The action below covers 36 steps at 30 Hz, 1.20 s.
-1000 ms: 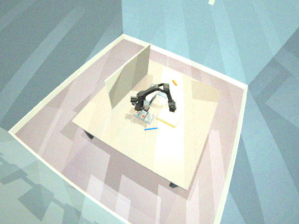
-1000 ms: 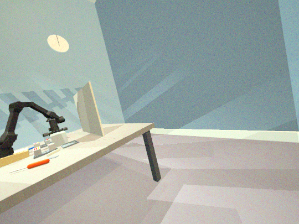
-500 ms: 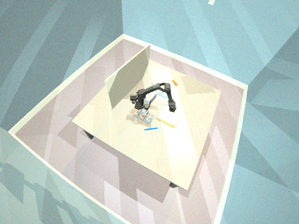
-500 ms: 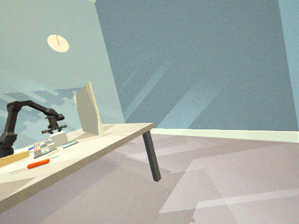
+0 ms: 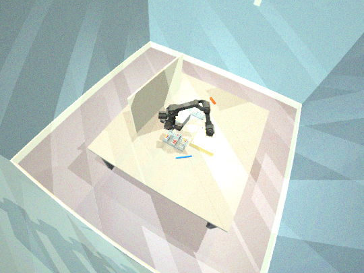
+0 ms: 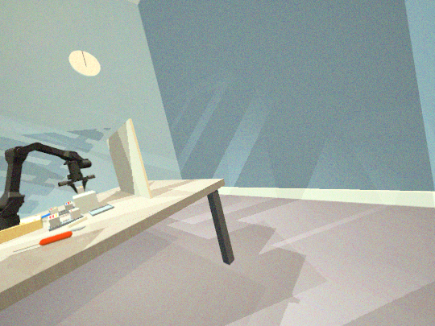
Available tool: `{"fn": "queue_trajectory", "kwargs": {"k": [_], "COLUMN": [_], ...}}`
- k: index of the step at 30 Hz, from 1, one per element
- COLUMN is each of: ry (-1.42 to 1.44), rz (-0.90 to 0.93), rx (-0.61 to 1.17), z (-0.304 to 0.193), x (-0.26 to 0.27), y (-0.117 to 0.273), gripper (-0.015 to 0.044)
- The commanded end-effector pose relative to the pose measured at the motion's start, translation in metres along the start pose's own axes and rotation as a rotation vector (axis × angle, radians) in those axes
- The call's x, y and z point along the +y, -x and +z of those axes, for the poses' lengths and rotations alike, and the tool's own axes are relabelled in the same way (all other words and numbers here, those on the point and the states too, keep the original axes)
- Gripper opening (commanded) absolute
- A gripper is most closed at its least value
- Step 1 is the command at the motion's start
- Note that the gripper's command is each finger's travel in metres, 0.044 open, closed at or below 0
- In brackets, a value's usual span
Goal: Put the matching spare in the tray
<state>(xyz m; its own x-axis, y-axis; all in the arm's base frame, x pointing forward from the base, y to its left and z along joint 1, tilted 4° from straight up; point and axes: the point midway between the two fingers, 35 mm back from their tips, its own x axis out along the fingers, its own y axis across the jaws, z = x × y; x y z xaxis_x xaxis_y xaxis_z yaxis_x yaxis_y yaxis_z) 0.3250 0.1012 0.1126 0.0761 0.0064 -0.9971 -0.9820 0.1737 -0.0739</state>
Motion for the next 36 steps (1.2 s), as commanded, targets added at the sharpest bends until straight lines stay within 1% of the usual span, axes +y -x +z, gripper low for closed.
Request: {"fn": "queue_trajectory", "kwargs": {"k": [1, 11, 16, 36], "ry": [-0.001, -0.001, -0.002, -0.038], "rz": [-0.016, -0.014, -0.015, -0.031], "rx": [-0.007, -0.004, -0.003, 0.011], "z": [0.001, -0.002, -0.009, -0.116], "x": [-0.003, 0.001, -0.003, -0.046], "y": [0.021, 0.068, 0.069, 0.07], "gripper": [0.0, 0.0, 0.0, 0.0]}}
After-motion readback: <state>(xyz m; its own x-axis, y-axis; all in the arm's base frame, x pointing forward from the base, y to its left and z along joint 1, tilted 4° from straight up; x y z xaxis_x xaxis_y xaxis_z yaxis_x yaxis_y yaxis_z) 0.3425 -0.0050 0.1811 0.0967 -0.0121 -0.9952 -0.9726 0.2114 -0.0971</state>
